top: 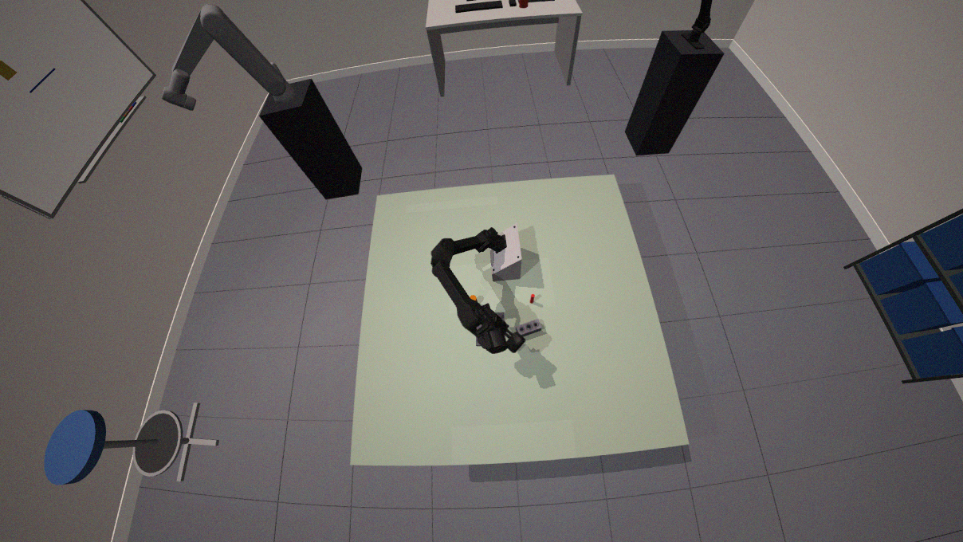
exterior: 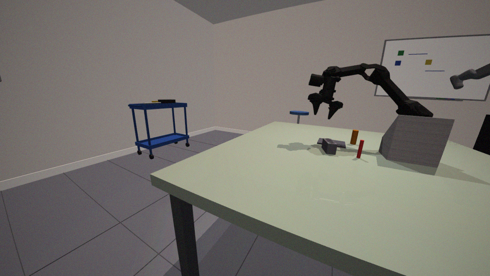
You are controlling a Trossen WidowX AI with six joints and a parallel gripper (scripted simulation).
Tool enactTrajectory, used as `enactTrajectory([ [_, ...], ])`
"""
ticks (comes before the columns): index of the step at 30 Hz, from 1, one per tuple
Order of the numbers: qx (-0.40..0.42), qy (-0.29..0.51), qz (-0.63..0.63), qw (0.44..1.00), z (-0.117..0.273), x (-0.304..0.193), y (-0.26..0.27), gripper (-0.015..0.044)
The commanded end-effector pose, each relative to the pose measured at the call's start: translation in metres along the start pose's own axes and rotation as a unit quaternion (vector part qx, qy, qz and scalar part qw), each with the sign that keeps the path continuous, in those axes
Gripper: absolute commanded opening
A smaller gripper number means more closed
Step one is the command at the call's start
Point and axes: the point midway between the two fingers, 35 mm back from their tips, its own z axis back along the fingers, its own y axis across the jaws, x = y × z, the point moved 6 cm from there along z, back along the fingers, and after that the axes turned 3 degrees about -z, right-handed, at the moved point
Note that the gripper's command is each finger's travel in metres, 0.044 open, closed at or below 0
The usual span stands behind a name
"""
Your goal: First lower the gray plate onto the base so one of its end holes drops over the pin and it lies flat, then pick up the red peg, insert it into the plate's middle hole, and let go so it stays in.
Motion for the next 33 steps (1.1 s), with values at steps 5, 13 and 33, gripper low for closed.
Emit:
enactTrajectory([
  [5, -0.09, -0.09, -0.198, 0.972, -0.026, -0.101, 0.028, 0.044],
  [13, -0.095, -0.116, -0.232, 0.961, -0.031, -0.119, 0.032, 0.044],
  [33, -0.095, -0.118, -0.232, 0.961, -0.108, -0.103, 0.017, 0.044],
])
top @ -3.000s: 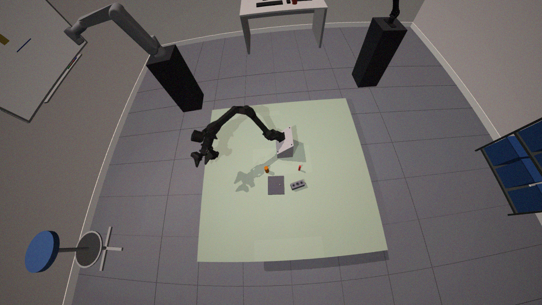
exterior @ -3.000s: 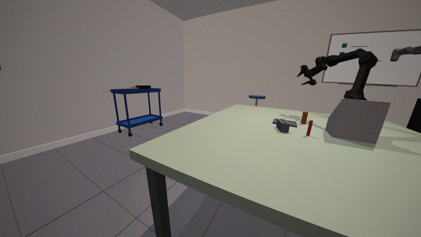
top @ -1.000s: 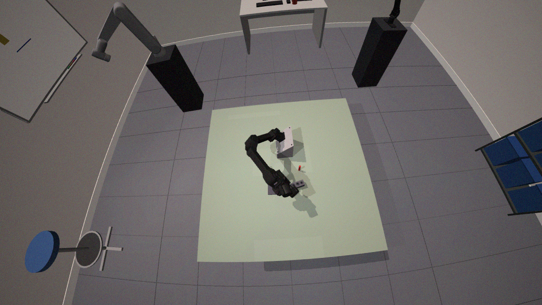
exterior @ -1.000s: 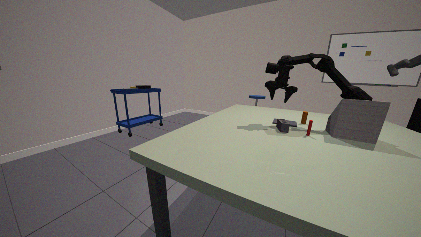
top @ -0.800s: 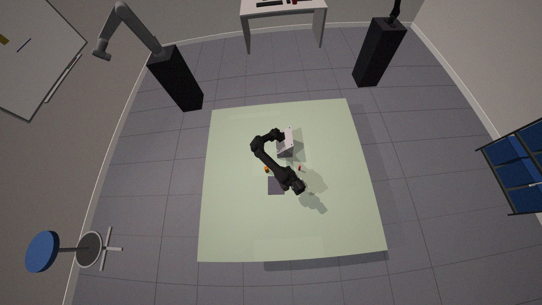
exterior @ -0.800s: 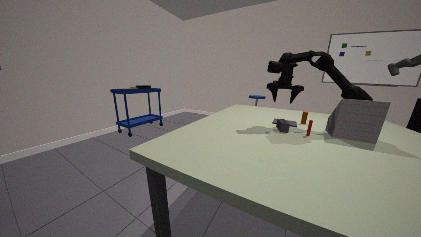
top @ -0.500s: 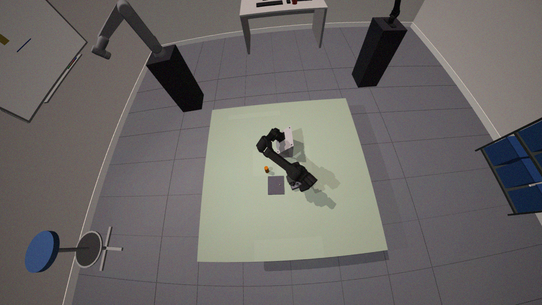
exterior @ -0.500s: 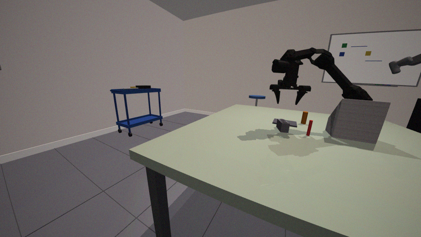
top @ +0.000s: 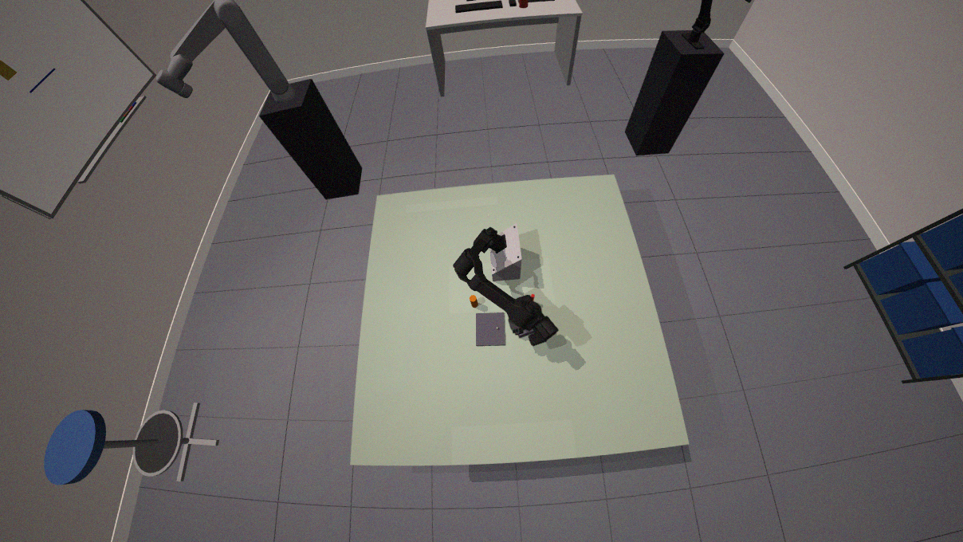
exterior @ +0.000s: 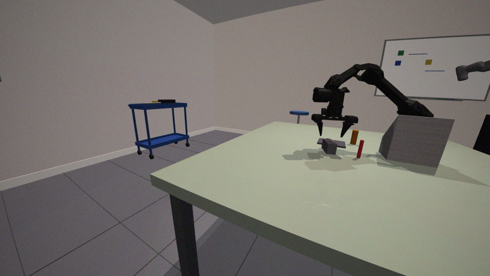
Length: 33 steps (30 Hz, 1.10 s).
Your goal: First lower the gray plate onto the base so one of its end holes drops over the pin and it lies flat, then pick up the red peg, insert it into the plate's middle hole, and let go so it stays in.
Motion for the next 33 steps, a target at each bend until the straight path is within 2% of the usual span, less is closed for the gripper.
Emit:
enactTrajectory([
  [1, 0.004, -0.002, 0.003, 1.0, -0.008, 0.0, 0.0, 0.044],
  [33, 0.004, -0.003, 0.003, 1.0, -0.058, 0.0, 0.001, 0.044],
])
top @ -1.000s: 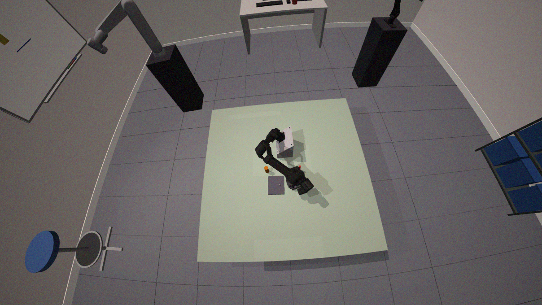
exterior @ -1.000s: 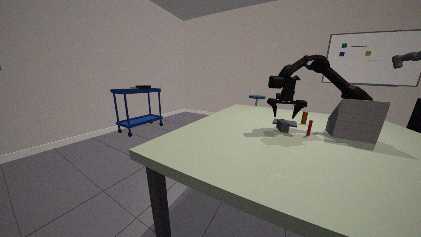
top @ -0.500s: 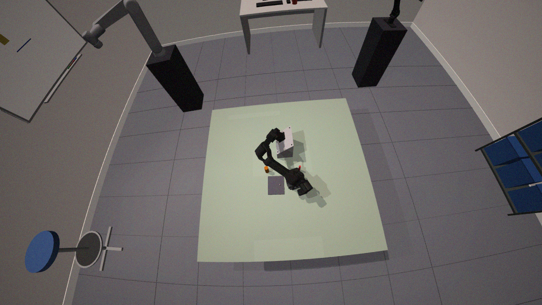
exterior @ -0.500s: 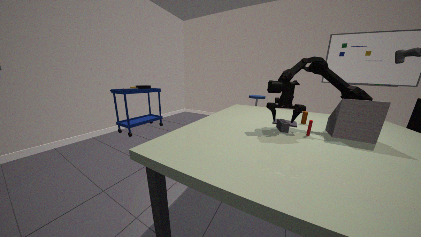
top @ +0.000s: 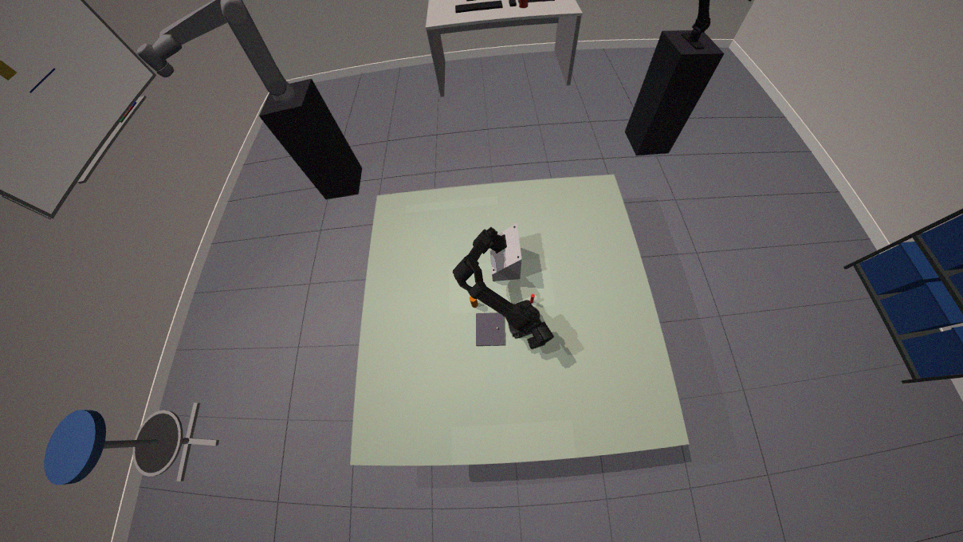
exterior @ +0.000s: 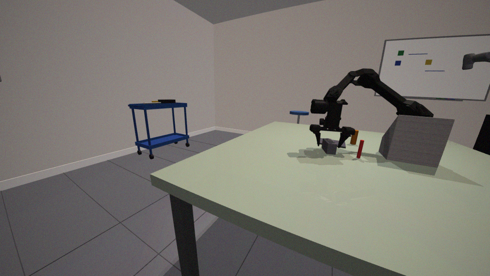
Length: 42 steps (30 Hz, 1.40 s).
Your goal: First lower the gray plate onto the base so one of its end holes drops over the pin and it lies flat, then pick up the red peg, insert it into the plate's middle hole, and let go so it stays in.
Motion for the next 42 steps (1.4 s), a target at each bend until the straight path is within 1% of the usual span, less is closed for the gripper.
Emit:
enactTrajectory([
  [1, -0.001, -0.002, 0.004, 1.0, -0.007, 0.0, -0.001, 0.044],
  [7, -0.001, -0.003, 0.003, 1.0, -0.014, 0.0, -0.002, 0.044],
  [20, -0.001, -0.003, 0.003, 1.0, -0.014, 0.0, -0.002, 0.0099],
  [29, -0.001, -0.003, 0.003, 1.0, -0.014, 0.0, -0.002, 0.0039],
  [30, -0.001, -0.003, 0.003, 1.0, -0.014, 0.0, -0.002, 0.0012],
  [31, -0.001, -0.003, 0.004, 1.0, -0.014, 0.0, -0.002, 0.0],
  [42, 0.017, 0.016, 0.011, 1.0, 0.01, -0.006, 0.005, 0.0],
])
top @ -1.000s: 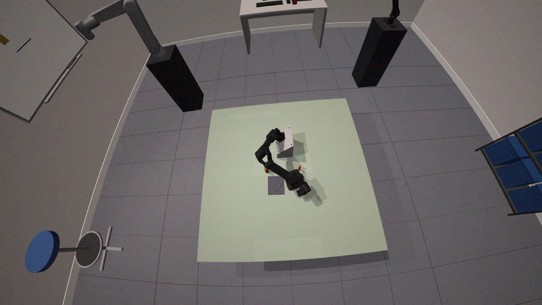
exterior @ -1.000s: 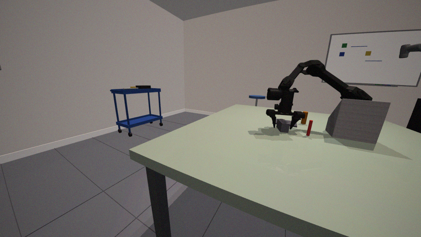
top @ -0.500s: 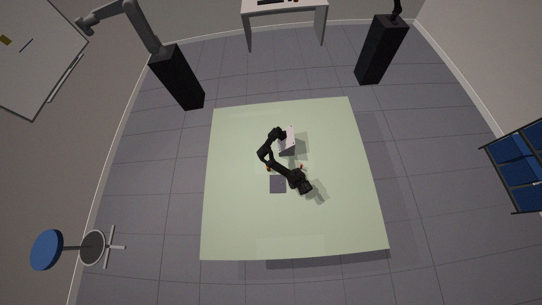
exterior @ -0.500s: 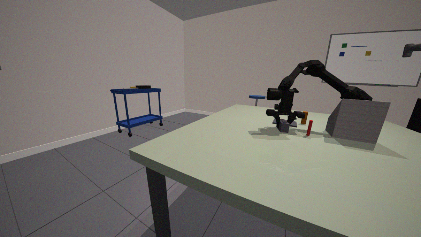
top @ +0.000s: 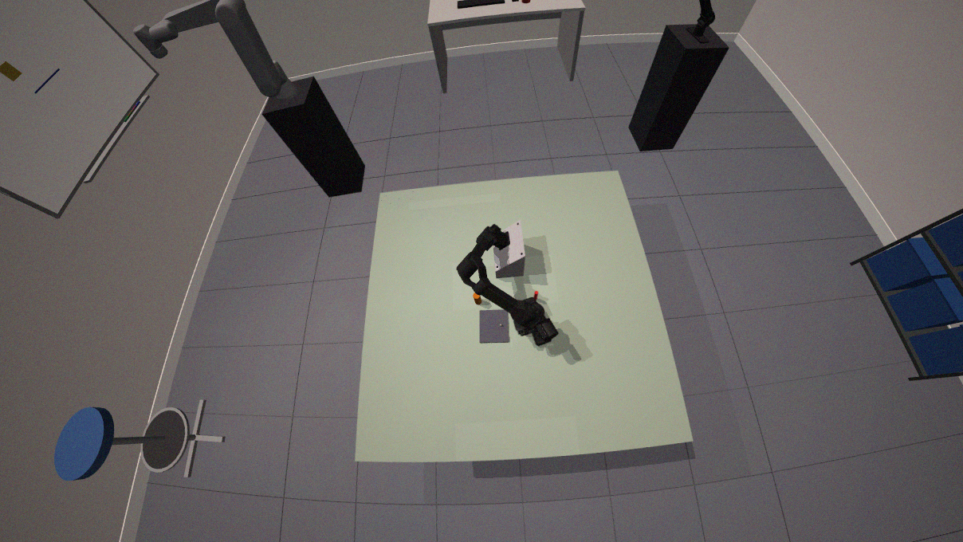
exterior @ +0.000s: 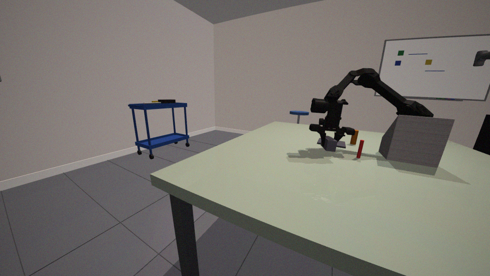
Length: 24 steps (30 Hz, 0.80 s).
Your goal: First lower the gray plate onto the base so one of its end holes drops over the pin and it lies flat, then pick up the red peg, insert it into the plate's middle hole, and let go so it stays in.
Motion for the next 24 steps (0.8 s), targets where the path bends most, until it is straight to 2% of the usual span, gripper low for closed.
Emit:
enactTrajectory([
  [1, 0.004, 0.004, -0.002, 1.0, 0.011, -0.001, 0.003, 0.0],
  [24, -0.008, -0.004, 0.0, 1.0, 0.081, -0.004, 0.003, 0.0],
])
